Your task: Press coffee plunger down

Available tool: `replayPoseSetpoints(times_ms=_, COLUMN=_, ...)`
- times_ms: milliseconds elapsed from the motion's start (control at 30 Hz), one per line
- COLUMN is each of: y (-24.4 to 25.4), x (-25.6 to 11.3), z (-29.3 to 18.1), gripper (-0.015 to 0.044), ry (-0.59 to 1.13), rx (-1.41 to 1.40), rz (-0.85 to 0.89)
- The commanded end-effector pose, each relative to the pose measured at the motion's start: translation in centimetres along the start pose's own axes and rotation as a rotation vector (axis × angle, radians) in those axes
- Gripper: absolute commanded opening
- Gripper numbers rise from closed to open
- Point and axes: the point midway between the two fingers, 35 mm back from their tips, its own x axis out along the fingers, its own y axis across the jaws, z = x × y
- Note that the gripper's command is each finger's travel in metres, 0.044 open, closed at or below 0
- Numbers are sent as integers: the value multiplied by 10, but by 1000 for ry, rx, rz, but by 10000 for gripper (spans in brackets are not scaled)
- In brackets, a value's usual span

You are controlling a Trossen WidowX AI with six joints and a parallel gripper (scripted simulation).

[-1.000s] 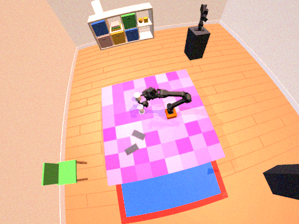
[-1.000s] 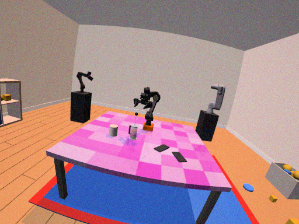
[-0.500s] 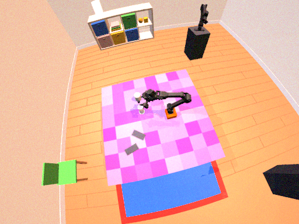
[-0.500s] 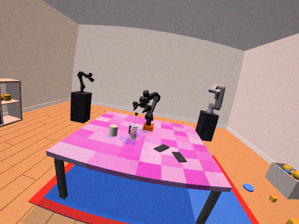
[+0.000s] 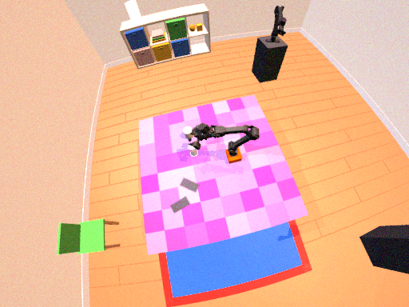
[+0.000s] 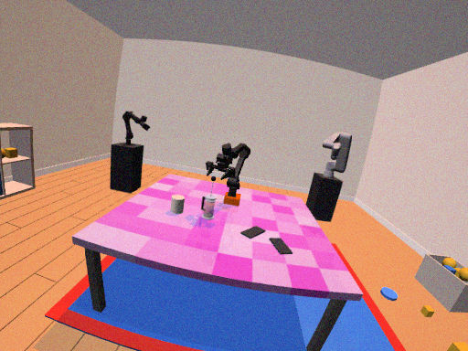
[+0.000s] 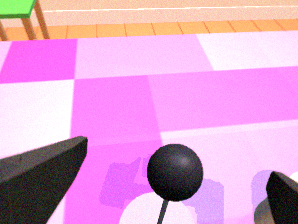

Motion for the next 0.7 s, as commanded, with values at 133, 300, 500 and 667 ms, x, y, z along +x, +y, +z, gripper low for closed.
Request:
replayPoseSetpoints(times_ms=133, y=-1, x=8, z=-3, gripper=387, ry=4, rx=-3, rz=-4)
replayPoseSetpoints(times_ms=300, y=-1, x=8, z=-3, gripper=256, ry=4, rx=-3, rz=-4)
replayPoseSetpoints(times_ms=500, y=-1, x=8, z=-3, gripper=118, ry=4, rx=-3, rz=-4)
replayPoseSetpoints(times_ms=667, y=-1, x=8, z=-3, gripper=113, ry=4, rx=-3, rz=-4)
